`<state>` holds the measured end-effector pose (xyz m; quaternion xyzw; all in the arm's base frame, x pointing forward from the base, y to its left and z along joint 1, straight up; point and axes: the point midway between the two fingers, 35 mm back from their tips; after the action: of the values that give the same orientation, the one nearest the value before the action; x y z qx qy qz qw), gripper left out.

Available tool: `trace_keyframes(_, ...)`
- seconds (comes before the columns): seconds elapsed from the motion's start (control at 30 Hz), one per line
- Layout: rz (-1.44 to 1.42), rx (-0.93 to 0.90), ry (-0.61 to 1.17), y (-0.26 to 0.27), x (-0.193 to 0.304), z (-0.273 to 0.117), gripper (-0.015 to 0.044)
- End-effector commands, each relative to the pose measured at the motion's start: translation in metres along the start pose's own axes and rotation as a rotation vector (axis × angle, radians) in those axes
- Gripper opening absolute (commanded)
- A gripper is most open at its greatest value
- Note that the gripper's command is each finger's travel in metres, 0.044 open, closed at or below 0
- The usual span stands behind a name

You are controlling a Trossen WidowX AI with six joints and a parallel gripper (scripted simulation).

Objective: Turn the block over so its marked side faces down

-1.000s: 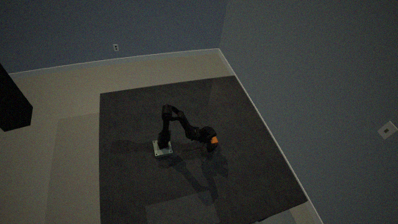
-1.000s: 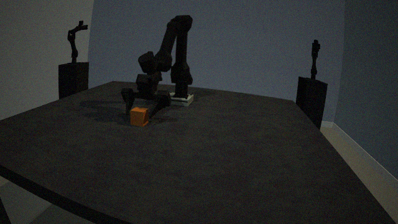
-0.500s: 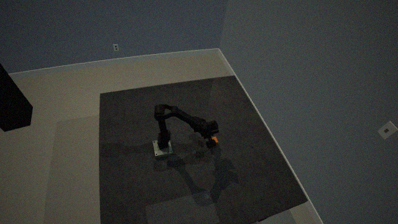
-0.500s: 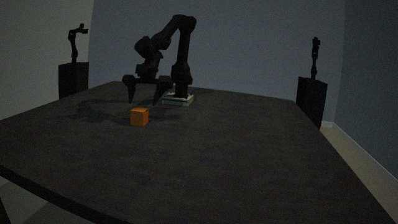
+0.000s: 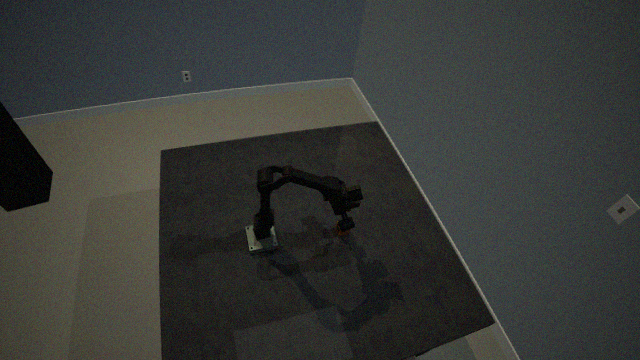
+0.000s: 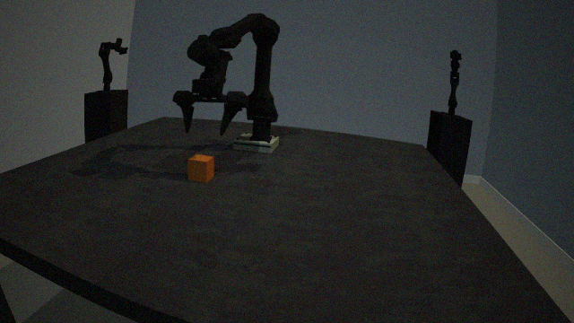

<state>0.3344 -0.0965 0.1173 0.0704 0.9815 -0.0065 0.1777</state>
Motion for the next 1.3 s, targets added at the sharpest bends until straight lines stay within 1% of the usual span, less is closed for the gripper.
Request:
trace_keyframes(0.0,-0.003,0.004,0.121,0.000,-0.011,0.001,0.0440)
trace_keyframes(0.23,0.004,0.023,0.319,0.002,-0.024,-0.006,0.0440)
trace_keyframes(0.4,0.004,0.023,0.324,0.002,-0.024,-0.004,0.0440)
trace_keyframes(0.53,0.004,0.023,0.324,0.001,-0.014,0.025,0.0440)
trace_keyframes(0.73,0.004,0.023,0.324,0.001,-0.013,0.028,0.0440)
trace_keyframes(0.83,0.004,0.023,0.324,0.001,-0.008,0.040,0.0440)
trace_keyframes(1.27,0.004,0.023,0.324,0.000,-0.004,0.053,0.0440)
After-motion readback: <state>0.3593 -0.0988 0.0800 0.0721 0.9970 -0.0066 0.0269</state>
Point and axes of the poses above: the point midway between the two fingers, 35 mm back from their tips, its own z axis out along the fingers, its own y axis across the jaws, x = y × z, and after that the axes turned 2 degrees about z, right-handed
